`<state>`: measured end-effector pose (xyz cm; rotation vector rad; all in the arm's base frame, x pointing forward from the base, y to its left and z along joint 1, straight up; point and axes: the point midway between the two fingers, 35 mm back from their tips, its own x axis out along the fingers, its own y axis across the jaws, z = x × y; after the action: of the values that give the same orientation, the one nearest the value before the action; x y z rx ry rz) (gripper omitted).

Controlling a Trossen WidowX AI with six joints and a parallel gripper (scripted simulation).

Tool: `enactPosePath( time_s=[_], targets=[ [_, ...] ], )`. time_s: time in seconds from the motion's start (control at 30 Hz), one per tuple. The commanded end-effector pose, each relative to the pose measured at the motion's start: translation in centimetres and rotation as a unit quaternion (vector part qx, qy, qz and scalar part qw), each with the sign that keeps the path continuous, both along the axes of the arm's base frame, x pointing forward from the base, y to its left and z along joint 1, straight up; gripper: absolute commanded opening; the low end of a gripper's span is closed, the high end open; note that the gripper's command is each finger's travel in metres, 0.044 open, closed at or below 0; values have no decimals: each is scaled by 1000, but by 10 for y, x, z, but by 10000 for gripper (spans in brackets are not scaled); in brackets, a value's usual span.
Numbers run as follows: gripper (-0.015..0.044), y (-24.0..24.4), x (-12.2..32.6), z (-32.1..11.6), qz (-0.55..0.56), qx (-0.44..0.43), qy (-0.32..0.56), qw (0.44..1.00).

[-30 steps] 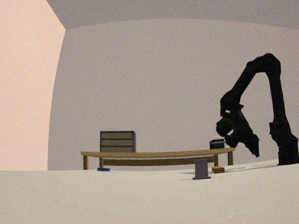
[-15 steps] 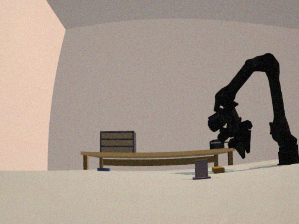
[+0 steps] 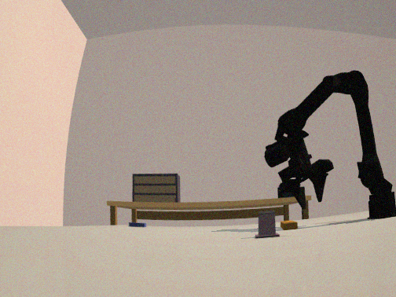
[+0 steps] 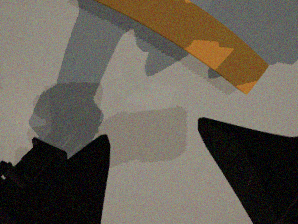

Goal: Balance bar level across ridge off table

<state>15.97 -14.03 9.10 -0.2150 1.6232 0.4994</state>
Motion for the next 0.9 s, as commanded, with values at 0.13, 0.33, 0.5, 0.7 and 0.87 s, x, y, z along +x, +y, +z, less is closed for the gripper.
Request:
enactPosePath(
  time_s=[0.13,0.33,0.5,0.7,0.87],
  targets=[
    [315,-6,21,7,135,-16,-36,990],
    [315,-8,36,13,242,-27,-60,968],
    [315,-8,50,18,329,-37,-77,940],
    [315,-8,66,25,428,-49,-93,898],
    [315,-8,67,26,438,-51,-95,892]
  ],
)
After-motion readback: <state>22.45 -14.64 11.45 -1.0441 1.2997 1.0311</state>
